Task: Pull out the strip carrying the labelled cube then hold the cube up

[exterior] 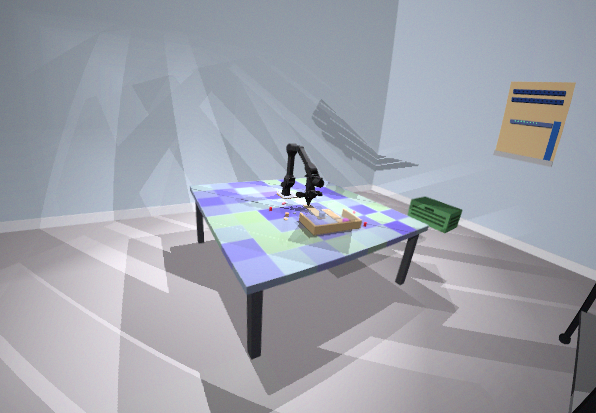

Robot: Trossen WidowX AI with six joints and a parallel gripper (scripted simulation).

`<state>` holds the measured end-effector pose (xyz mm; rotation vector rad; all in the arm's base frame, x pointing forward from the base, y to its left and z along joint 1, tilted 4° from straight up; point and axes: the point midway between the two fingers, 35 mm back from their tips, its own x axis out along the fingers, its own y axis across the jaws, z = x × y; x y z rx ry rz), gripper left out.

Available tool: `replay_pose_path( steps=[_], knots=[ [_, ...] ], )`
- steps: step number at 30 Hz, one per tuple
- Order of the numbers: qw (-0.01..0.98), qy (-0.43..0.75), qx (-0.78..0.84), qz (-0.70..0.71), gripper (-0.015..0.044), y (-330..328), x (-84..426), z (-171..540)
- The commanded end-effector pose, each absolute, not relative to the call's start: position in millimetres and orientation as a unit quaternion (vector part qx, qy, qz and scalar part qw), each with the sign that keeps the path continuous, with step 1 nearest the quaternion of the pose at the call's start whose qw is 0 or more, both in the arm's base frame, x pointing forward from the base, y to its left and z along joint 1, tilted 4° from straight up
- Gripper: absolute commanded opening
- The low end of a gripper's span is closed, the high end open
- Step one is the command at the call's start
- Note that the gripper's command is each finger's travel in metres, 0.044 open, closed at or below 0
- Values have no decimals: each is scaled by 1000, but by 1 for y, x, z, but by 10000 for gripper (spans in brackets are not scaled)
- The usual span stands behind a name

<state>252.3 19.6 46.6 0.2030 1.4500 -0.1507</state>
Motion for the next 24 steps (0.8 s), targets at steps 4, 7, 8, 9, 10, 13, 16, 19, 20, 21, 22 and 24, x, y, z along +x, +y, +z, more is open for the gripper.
replay_pose_path(
  steps=[4,7,8,9,10,13,16,19,20,21,22,24],
  knots=[
    [733,671,91,-72,0,22,235,40],
    [732,671,91,-72,0,23,230,39],
    [732,671,91,-72,0,24,229,39],
    [732,671,91,-72,0,24,227,39],
    [732,671,91,-72,0,24,226,39],
    [732,671,91,-72,0,25,221,38],
    [732,671,91,-72,0,26,217,38],
    [732,671,92,-72,0,27,213,38],
    [732,671,92,-72,0,28,212,37],
    [732,671,92,-72,0,28,210,37],
    [732,671,92,-72,0,28,209,37],
    [732,672,92,-72,0,29,207,37]
  ],
)
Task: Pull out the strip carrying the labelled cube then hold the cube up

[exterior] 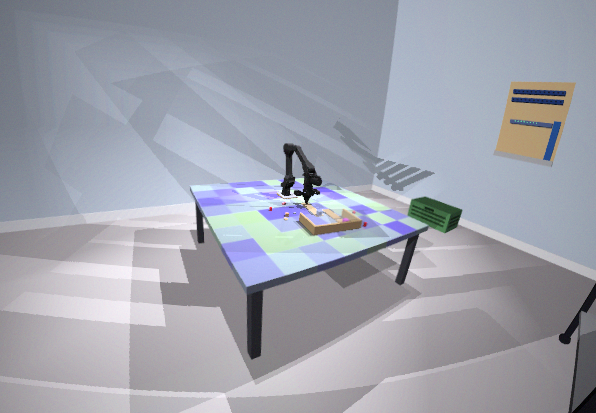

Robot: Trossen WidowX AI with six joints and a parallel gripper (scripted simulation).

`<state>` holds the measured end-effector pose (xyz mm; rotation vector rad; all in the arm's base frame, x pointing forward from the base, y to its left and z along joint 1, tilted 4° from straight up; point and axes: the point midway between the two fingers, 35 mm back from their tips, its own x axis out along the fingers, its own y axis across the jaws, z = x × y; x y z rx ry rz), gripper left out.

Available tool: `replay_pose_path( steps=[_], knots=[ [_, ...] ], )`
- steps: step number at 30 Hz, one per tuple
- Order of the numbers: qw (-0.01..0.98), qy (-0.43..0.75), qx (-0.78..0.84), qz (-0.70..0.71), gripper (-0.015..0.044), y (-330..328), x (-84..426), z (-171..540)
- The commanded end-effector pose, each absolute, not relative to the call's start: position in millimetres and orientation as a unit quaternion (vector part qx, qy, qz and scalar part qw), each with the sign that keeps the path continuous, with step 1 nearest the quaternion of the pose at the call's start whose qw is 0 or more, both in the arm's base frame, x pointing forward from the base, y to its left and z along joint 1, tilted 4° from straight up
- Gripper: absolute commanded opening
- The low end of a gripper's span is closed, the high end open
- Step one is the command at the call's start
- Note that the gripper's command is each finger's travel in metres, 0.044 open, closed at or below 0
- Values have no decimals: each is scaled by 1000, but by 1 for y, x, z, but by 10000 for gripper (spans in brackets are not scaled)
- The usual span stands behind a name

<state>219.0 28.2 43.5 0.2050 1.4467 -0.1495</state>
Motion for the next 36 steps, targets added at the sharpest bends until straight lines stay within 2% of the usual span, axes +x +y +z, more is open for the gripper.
replay_pose_path(
  steps=[1,33,36],
  knots=[
    [732,672,92,-72,0,29,206,37],
    [732,672,92,-72,0,29,206,37],
    [737,666,92,-70,0,29,214,63]
  ],
)
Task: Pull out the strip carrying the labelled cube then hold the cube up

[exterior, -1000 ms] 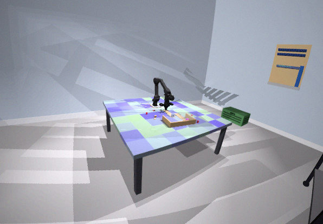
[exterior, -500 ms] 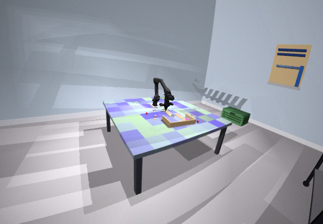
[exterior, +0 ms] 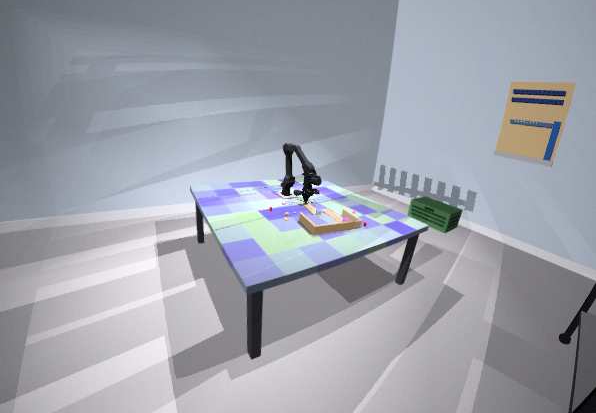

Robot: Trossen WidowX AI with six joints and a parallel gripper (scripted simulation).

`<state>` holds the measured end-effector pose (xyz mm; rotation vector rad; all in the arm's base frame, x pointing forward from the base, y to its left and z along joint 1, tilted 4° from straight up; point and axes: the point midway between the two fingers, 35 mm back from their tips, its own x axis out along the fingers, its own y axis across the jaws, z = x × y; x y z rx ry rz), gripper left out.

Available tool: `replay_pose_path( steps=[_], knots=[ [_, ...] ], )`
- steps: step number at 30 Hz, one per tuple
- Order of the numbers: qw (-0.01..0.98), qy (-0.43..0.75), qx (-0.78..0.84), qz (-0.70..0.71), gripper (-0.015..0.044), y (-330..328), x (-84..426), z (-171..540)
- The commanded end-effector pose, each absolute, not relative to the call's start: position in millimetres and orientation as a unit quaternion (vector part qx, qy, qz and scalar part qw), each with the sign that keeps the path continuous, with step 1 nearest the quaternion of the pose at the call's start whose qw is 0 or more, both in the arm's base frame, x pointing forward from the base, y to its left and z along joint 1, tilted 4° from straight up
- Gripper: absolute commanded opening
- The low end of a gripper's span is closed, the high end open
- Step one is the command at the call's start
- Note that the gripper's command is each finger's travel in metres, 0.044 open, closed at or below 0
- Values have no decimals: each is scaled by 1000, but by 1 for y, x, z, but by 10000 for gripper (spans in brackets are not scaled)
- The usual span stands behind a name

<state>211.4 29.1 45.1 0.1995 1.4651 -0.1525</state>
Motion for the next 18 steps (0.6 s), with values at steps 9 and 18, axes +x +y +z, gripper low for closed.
replay_pose_path(
  steps=[9,18],
  knots=[
    [731,670,101,-80,53,27,218,84],
    [729,667,120,-99,289,18,251,88]
  ],
)
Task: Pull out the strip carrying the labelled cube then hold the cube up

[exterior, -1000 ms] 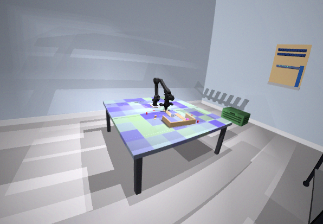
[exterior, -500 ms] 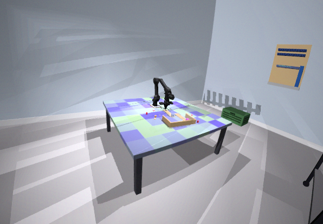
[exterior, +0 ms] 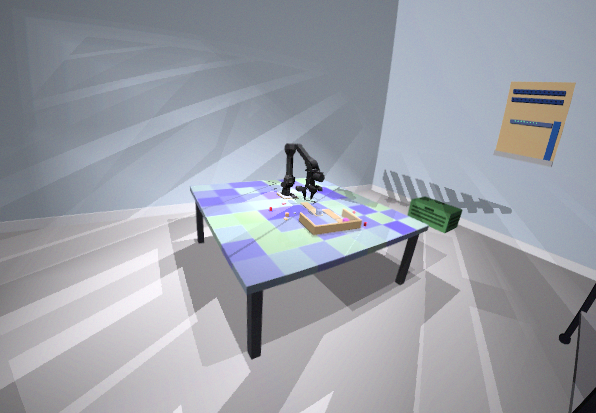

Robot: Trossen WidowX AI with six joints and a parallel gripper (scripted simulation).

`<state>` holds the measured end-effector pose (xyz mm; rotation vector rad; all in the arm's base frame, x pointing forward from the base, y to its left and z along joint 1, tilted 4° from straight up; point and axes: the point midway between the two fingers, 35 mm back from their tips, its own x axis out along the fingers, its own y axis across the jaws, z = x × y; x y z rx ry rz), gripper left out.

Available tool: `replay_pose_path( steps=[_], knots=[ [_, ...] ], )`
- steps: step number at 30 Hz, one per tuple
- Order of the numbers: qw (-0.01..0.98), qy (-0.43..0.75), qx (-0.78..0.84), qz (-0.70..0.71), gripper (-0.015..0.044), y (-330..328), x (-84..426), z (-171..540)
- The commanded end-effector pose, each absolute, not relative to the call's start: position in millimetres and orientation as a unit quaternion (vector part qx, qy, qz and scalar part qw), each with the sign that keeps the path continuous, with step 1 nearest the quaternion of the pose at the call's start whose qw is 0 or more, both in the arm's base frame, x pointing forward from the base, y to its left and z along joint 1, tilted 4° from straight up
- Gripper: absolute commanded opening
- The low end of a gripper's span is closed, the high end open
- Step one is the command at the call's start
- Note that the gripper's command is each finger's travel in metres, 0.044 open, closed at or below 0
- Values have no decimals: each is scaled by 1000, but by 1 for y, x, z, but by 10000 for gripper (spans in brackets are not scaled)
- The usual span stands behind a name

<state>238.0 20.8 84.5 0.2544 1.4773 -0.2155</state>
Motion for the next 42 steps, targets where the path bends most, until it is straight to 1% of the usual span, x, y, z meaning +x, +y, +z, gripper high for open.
replay_pose_path(
  steps=[1,6,42],
  knots=[
    [729,667,120,-99,315,17,254,88],
    [729,666,120,-99,440,13,268,91],
    [732,663,120,-99,440,-14,380,118]
  ],
)
